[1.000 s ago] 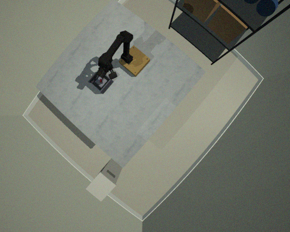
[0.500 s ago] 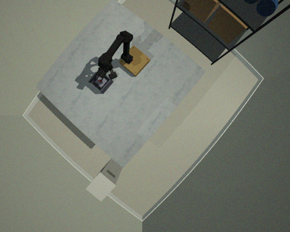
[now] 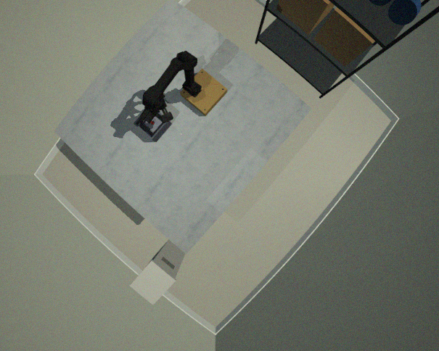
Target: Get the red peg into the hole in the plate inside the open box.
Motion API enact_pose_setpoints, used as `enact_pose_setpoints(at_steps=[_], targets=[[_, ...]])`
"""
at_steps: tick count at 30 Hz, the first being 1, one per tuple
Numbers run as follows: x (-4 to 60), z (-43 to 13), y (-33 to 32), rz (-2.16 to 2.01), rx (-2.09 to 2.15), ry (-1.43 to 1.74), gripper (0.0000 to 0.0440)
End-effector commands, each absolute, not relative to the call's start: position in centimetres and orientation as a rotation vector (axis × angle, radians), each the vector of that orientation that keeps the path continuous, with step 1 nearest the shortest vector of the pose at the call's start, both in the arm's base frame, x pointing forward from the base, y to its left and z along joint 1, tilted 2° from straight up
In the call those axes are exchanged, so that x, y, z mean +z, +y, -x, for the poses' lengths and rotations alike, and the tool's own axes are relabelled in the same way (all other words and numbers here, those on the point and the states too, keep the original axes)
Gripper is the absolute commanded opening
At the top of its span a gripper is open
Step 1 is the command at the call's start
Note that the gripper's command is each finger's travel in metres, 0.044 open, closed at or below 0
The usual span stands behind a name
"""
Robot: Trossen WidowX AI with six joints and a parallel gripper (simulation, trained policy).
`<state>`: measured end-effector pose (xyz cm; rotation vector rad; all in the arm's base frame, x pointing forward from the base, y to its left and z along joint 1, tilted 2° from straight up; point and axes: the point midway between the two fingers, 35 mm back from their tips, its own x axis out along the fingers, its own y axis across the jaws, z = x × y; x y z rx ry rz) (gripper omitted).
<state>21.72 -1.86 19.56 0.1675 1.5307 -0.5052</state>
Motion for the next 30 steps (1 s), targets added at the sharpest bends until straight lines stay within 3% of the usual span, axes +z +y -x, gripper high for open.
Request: enact_pose_setpoints(at_steps=[1,30], targets=[[19.5,-22.6,-2.2,-0.159,-0.514,1.536,0.044],[19.1,-28.4,-5.2,-0.196,-0.584,1.53,0.044]])
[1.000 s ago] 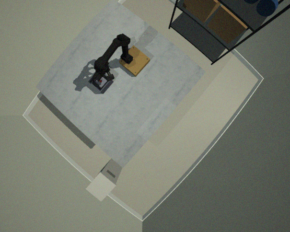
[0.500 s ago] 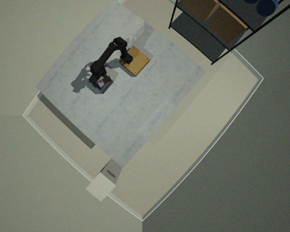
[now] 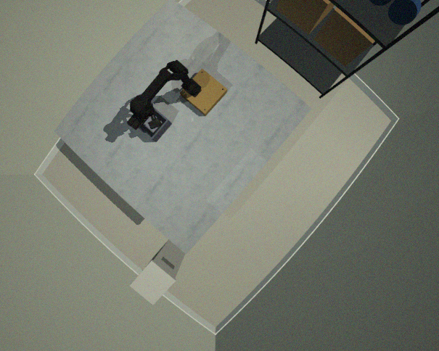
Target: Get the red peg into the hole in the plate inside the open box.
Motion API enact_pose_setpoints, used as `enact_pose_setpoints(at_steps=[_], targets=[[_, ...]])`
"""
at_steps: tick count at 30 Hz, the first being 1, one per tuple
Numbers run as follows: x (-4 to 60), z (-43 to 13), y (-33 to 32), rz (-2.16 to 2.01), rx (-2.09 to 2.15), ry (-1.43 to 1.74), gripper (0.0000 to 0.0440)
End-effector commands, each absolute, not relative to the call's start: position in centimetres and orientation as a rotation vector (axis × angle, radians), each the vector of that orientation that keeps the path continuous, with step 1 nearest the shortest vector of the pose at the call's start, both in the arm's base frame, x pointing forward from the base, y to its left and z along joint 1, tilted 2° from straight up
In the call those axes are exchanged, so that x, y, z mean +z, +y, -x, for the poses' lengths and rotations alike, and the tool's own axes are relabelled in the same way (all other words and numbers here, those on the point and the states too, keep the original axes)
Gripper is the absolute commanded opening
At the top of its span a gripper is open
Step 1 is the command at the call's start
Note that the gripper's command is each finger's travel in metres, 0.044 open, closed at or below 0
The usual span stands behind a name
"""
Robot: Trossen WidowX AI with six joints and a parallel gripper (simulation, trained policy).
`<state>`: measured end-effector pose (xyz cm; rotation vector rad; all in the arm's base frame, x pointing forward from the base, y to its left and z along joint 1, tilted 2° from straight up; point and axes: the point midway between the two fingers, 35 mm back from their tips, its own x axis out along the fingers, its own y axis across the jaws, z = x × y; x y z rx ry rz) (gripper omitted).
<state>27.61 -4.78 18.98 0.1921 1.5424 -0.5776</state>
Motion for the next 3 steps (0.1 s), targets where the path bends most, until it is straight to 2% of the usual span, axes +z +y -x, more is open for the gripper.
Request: enact_pose_setpoints(at_steps=[1,3], targets=[[19.12,-28.63,-5.35,-0.2,-0.588,1.528,0.044],[19.13,-29.1,-5.64,-0.209,-0.595,1.524,0.044]])
